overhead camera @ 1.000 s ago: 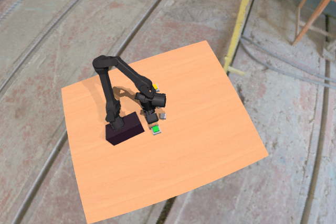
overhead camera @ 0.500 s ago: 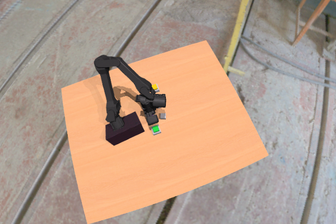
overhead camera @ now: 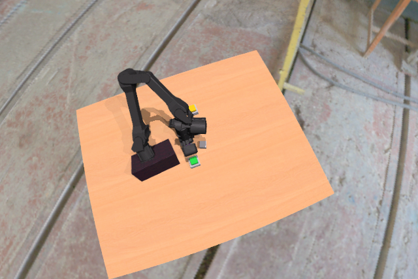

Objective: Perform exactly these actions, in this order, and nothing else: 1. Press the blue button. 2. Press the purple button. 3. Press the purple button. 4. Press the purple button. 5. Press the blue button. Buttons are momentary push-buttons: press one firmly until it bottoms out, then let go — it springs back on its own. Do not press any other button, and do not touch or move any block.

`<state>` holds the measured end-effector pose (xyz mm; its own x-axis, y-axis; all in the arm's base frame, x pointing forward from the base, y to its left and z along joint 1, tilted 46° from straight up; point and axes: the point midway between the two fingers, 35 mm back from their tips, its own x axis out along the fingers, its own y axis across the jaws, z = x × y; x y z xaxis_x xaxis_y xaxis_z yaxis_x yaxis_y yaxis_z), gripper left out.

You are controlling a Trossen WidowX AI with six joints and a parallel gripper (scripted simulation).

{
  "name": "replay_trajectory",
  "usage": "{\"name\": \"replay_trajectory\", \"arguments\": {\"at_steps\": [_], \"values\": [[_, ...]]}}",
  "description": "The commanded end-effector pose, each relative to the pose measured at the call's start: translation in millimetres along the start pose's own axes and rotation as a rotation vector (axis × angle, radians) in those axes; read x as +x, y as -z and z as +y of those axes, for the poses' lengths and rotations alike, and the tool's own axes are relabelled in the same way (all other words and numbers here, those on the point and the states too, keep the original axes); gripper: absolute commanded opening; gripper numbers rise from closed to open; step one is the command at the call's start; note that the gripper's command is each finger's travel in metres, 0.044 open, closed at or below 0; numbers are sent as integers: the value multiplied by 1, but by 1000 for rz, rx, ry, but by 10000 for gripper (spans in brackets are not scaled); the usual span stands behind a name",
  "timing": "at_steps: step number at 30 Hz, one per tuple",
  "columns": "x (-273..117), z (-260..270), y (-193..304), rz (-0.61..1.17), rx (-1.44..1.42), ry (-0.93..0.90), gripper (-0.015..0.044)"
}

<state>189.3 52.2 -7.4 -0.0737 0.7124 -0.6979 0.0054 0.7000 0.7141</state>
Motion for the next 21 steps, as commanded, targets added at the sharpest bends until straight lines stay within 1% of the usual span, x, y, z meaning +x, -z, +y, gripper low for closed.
{"name": "replay_trajectory", "arguments": {"at_steps": [1, 8, 10, 12, 13, 21], "values": [[1, 0, 2, 5, 9, -4, 20], [1, 0, 2, 5, 9, -4, 20], [-10, 0, 0, 2, 4, 0, 20], [-29, 0, 1, 5, 9, -2, 20], [-32, 0, 1, 5, 9, -3, 20], [-31, 0, 1, 5, 9, -3, 20]]}}
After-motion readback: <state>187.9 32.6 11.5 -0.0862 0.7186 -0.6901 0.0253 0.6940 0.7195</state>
